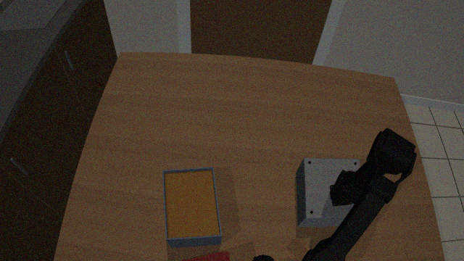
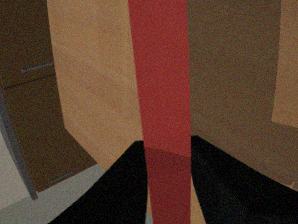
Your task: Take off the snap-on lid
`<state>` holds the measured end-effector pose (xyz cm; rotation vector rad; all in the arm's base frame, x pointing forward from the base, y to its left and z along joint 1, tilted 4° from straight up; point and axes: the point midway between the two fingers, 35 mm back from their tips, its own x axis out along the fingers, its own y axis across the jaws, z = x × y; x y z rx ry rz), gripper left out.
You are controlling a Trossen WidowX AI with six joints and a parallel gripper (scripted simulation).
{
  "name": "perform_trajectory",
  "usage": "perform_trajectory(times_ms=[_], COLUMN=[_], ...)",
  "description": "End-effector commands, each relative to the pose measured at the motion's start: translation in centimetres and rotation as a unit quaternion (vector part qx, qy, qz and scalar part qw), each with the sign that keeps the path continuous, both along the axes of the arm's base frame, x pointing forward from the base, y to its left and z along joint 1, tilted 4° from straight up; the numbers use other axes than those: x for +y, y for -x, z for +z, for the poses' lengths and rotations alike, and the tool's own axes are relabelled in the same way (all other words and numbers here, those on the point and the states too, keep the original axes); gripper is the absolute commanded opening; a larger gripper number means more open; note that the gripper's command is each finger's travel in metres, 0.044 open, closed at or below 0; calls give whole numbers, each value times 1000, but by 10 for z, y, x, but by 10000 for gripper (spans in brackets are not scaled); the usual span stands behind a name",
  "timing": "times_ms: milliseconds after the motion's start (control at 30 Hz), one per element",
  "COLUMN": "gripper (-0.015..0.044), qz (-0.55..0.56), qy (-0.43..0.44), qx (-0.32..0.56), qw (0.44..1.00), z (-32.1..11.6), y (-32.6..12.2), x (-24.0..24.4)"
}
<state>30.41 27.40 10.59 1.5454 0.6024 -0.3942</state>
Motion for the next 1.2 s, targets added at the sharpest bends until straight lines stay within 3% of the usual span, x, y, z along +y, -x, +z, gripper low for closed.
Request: perform_trajectory(times_ms=[0, 1167], gripper=[0, 0], qz=[-2, -2], qy=[-1, -1], qx=[-3, -3], qw=[1000, 1000], z=[-3, -31], y=[-1, -3], x=[0, 2])
